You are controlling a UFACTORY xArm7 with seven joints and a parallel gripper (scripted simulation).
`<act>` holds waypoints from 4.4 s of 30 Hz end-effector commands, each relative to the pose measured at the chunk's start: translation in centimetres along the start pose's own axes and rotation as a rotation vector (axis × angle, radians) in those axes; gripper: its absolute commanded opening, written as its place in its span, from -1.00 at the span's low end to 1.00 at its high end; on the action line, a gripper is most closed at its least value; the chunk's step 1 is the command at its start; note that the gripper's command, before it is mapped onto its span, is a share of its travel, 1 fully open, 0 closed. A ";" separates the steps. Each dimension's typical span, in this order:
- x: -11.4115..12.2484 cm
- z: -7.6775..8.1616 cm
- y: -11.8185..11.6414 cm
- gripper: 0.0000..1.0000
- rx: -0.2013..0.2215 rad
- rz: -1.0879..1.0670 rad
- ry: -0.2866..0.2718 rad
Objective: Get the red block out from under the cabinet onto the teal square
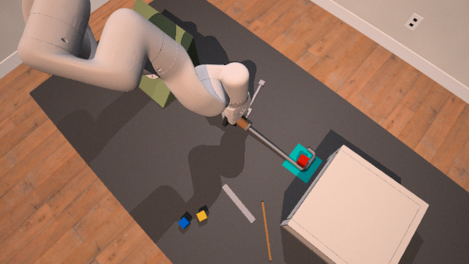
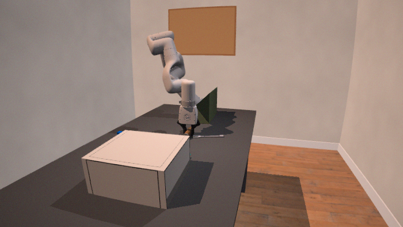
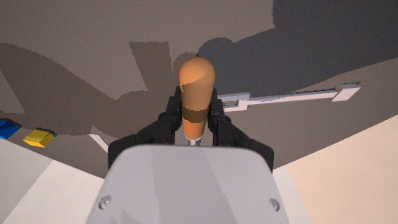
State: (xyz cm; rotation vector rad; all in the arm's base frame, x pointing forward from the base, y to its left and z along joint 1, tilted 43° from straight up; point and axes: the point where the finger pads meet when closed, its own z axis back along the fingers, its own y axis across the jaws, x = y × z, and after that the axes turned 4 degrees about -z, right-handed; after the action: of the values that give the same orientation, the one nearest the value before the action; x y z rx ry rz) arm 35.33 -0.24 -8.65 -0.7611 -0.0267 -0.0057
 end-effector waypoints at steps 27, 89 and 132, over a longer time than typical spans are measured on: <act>1.2 0.1 -1.3 -1.00 0.003 0.003 -0.003; 1.1 3.3 -1.3 0.16 0.003 0.003 -0.003; 1.1 16.4 -1.3 0.16 0.003 0.003 -0.003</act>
State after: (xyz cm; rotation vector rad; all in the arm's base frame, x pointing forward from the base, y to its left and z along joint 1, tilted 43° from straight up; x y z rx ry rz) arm 35.97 9.77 3.97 -0.7614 -0.0253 -0.0036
